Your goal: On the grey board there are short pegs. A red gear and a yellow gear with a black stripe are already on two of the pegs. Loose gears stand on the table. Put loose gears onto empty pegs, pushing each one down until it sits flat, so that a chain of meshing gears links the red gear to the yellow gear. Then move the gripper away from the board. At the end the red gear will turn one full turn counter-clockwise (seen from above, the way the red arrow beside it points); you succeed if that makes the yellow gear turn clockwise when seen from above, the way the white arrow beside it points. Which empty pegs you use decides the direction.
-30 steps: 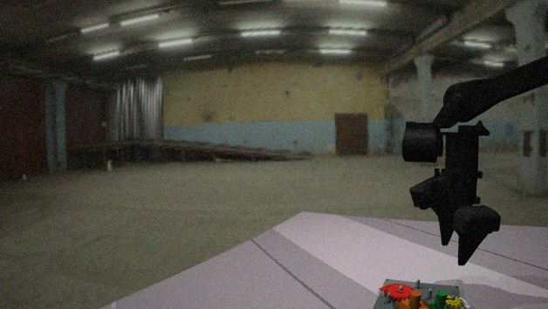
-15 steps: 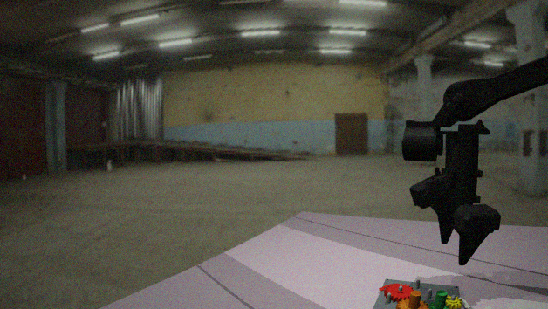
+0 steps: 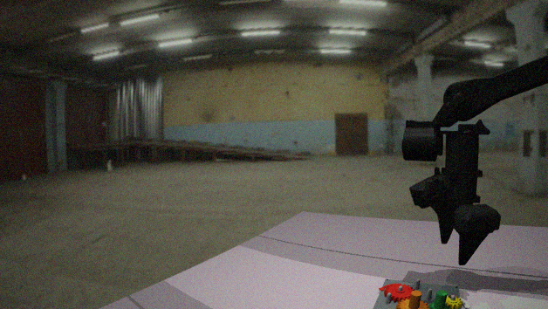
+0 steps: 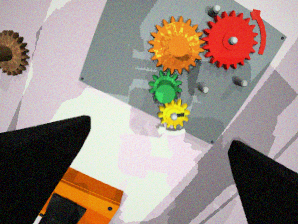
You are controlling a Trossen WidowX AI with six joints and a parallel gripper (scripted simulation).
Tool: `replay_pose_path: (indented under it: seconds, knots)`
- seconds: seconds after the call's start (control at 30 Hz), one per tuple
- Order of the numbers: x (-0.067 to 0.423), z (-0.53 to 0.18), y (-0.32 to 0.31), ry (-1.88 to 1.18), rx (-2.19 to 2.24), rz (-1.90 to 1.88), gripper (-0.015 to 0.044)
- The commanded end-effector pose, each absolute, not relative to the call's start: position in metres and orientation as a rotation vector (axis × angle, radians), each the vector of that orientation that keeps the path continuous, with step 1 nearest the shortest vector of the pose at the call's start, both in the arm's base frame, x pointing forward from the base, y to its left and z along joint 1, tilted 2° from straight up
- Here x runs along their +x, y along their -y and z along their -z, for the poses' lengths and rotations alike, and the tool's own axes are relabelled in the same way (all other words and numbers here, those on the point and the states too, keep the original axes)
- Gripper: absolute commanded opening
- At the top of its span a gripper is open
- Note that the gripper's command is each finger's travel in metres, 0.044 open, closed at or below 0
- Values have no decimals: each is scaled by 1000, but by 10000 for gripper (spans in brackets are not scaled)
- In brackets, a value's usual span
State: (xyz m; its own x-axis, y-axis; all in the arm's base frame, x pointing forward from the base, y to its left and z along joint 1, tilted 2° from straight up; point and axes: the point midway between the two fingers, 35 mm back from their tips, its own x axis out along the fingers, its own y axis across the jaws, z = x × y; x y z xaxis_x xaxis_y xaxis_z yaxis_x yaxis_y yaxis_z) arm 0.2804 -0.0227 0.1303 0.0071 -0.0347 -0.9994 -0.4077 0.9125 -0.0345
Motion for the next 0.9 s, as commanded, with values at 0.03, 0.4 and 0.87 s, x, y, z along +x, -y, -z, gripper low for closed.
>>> replay_pose_path:
  seconds: [0.03,0.4,0.87]
  knots:
    - [280,-131,23,-1547,-353,-298,440]
    - [282,-132,13,-1546,-352,-299,440]
    - [244,-156,-188,-1543,-332,-319,440]
